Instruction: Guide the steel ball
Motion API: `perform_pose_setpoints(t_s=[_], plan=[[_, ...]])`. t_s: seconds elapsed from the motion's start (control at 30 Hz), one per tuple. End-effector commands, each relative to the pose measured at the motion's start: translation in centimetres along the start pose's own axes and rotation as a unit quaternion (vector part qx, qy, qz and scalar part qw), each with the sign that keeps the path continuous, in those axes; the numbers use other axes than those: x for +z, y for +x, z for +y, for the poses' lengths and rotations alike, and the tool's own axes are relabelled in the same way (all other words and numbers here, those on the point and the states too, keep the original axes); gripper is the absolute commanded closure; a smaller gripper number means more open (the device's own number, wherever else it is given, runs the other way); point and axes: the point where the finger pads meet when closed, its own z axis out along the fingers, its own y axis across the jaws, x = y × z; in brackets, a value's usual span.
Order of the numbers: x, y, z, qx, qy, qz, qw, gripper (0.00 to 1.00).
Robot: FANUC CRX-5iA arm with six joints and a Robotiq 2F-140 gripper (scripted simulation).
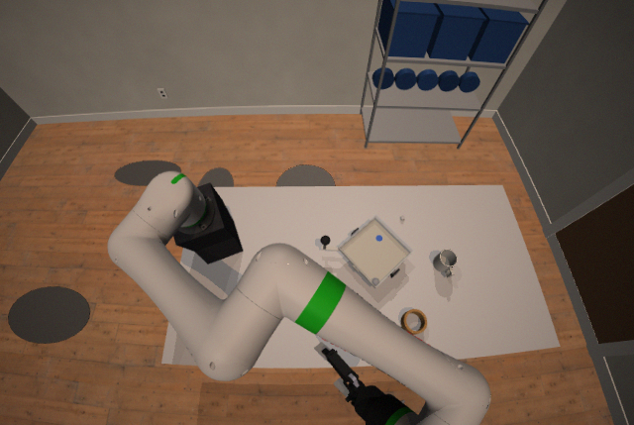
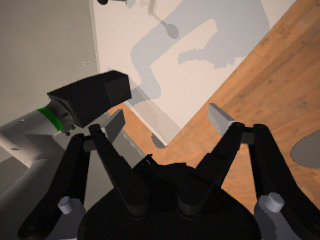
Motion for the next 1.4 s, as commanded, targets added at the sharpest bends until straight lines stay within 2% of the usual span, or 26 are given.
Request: perform_pose_setpoints(t_s=[0.0, 0.57, 0.7, 0.8, 1.0, 1.1, 1.17, 1.27, 1.3, 1.37], plan=[[0.0, 0.0, 0.0, 0.0, 0.0, 0.0, 1.0, 0.0], [0.0, 0.0, 0.0, 0.0, 0.0, 0.0, 1.0, 0.0], [0.2, 0.8, 0.1, -0.001, -0.006, -0.005, 1.0, 0.0], [0.8, 2.7, 0.2, -0.004, -0.022, -0.016, 1.0, 0.0], [3.1, 8.7, -0.2, -0.022, -0.079, -0.054, 0.995, 0.0], [3.1, 8.7, -0.2, -0.022, -0.079, -0.054, 0.995, 0.0], [4.6, 11.9, -0.8, -0.038, -0.113, -0.072, 0.99, 0.0], [5.5, 13.5, -1.2, -0.049, -0.132, -0.08, 0.987, 0.0], [6.5, 15.1, -1.8, -0.061, -0.151, -0.089, 0.983, 0.0], [6.5, 15.1, -1.8, -0.061, -0.151, -0.089, 0.983, 0.0]])
